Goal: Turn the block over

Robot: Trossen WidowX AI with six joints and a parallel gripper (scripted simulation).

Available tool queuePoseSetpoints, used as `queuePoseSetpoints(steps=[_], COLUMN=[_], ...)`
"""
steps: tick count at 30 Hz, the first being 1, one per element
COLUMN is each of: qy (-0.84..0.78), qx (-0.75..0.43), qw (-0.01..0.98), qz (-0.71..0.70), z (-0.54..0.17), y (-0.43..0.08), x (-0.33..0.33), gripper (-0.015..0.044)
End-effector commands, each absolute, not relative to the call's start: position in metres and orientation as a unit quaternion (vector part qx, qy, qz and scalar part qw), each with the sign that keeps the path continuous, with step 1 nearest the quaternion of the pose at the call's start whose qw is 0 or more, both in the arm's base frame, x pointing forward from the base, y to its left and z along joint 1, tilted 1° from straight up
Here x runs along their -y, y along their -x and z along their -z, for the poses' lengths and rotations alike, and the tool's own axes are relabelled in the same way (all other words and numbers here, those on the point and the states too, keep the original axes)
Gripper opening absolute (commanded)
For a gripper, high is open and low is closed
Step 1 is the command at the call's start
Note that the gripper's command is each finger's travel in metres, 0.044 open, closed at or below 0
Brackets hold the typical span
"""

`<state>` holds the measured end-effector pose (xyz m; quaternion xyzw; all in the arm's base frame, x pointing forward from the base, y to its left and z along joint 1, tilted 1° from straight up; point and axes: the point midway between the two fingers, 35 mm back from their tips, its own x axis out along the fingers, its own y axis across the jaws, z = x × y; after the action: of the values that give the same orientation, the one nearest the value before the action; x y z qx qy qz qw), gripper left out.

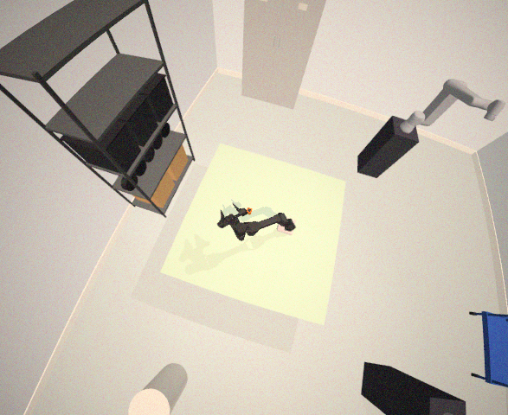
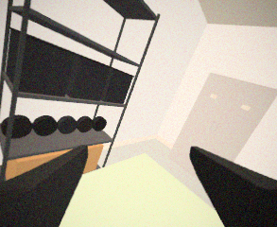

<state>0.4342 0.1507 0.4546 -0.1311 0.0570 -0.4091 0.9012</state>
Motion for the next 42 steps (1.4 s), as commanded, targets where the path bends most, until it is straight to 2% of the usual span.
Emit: queuePoseSetpoints(steps=[1, 2, 9, 15, 22, 30, 33, 39, 42], qy=[0.134, 0.144, 0.247, 0.273, 0.216, 0.032, -0.014, -0.014, -0.014], qx=[-0.058, -0.062, -0.157, -0.293, -0.477, -0.666, -0.692, -0.692, -0.692], qw=[0.902, 0.903, 0.907, 0.89, 0.843, 0.744, 0.721, 0.721, 0.721], qz=[0.407, 0.401, 0.304, 0.218, 0.123, 0.038, 0.025, 0.025, 0.025], z=[-0.454, -0.45, -0.382, -0.301, -0.204, -0.125, -0.117, -0.115, -0.09], y=[-0.436, -0.441, -0.494, -0.505, -0.466, -0.371, -0.352, -0.352, -0.354], x=[-0.15, -0.146, -0.093, -0.038, 0.022, 0.064, 0.055, 0.055, 0.056], gripper=[0.0426, 0.044, 0.044, 0.044, 0.044, 0.044, 0.044, 0.044, 0.044])
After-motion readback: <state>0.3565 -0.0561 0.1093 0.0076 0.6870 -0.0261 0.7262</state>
